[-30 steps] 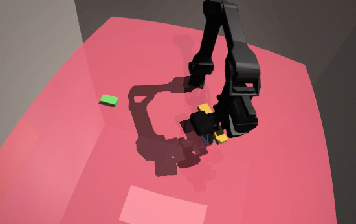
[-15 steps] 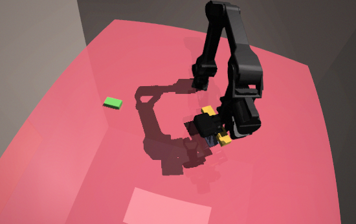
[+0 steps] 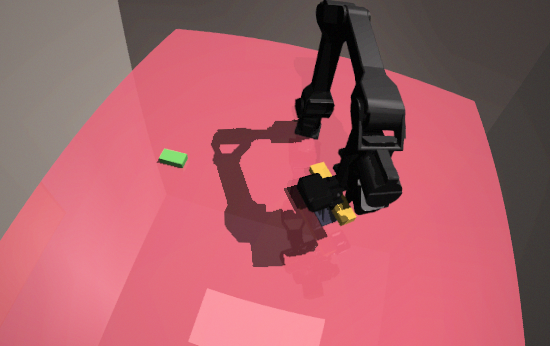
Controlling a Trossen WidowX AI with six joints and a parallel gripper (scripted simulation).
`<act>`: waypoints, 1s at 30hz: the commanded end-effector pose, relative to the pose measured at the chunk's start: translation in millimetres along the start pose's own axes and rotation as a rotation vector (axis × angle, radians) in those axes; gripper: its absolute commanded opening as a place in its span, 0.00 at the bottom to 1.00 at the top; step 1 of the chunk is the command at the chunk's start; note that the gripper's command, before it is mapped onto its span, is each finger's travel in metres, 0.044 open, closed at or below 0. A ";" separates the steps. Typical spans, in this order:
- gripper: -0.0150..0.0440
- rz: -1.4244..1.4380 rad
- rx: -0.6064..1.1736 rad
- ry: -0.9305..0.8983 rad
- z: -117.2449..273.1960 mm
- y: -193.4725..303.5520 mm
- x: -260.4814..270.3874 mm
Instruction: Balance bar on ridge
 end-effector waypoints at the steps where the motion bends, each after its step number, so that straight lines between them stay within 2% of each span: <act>1: 0.55 0.000 0.000 0.000 0.0 0.0 0.0; 16: 0.57 0.000 0.000 0.000 0.0 0.0 0.0; 26: 1.00 0.000 0.000 0.000 0.0 0.0 0.0; 30: 1.00 0.000 0.000 0.000 7.1 -1.2 -0.5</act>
Point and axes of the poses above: the point midway between the two fingers, 35 mm back from their tips, its own z axis back along the fingers, its own x axis across the jaws, y = z × x, the point moved 4 cm from there along z, back along the fingers, and after that the axes turned 6 degrees about z, right-handed, at the moved point
